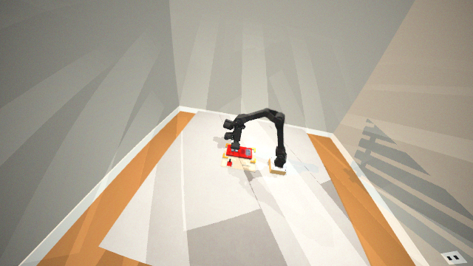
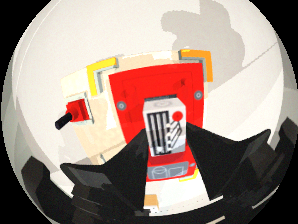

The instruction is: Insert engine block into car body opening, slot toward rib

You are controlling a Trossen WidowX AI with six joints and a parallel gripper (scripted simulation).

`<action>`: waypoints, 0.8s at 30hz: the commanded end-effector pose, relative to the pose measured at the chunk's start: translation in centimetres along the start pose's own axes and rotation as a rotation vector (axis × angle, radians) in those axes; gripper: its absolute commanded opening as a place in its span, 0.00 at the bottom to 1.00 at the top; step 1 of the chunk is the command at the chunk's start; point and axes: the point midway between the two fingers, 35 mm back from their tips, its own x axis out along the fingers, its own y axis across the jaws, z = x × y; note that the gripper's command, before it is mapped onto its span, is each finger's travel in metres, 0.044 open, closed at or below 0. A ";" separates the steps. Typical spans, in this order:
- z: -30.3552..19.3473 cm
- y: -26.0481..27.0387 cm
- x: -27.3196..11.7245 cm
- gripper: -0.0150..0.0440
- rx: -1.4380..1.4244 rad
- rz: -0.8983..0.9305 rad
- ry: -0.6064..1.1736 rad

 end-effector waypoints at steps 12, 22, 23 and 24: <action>0.0 0.0 0.4 0.52 0.000 -0.002 0.002; 0.0 0.0 0.6 0.52 0.004 -0.002 0.002; 0.0 0.0 0.7 0.52 0.004 -0.002 0.002; 0.0 0.0 0.7 0.52 0.004 -0.002 0.002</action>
